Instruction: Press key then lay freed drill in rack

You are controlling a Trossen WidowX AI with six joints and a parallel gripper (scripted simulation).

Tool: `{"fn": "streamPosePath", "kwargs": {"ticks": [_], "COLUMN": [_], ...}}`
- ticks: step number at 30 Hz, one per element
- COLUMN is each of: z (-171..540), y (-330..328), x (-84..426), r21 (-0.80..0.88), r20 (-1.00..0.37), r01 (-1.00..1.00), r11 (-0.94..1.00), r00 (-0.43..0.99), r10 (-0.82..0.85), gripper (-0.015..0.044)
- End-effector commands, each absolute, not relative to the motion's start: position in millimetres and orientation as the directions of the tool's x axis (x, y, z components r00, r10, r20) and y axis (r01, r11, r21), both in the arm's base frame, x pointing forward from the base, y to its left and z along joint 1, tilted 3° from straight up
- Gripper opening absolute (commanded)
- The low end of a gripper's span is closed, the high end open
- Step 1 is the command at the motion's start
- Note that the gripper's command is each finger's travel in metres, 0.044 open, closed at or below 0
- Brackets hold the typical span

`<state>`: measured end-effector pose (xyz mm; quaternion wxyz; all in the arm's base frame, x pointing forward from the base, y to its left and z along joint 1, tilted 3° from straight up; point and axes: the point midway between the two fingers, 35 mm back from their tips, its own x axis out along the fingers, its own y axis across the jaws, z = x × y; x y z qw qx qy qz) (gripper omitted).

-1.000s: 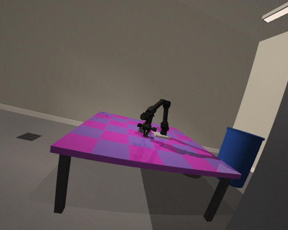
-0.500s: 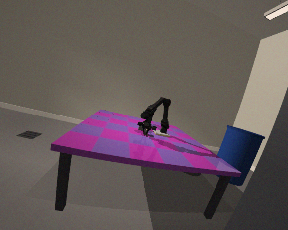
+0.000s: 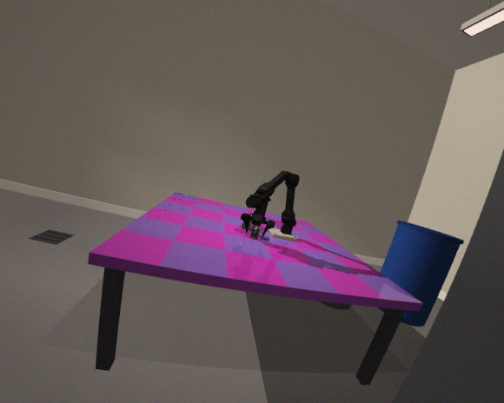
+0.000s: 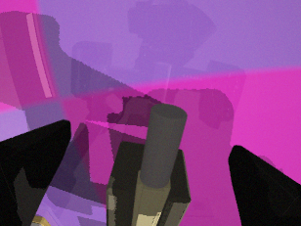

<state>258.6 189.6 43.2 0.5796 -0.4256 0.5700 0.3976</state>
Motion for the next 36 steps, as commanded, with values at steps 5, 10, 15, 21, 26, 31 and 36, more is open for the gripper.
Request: {"fn": "streamPosePath", "kwargs": {"ticks": [5,10,15,21,26,31,36], "z": [79,103,108,126,143,158,173], "y": [191,193,191,118,45,-27,-94], "x": [258,258,260,294,307,302,279], "r21": [-0.049,-0.049,-0.048,-0.093,-0.124,-0.146,-0.157], "r20": [-0.999,-0.999,-0.999,-0.987,-0.96,-0.919,-0.862], "r01": [-0.945,-0.945,-0.943,-0.793,-0.58,-0.319,-0.034], "r11": [0.324,0.324,0.329,0.602,0.805,0.937,0.987], "r00": [0.044,0.044,0.046,0.152,0.274,0.395,0.492], "r10": [-0.021,-0.021,-0.014,0.047,0.049,-0.008,-0.121], "gripper": [0.044,0.044,0.044,0.044,0.044,0.044,0.044]}}
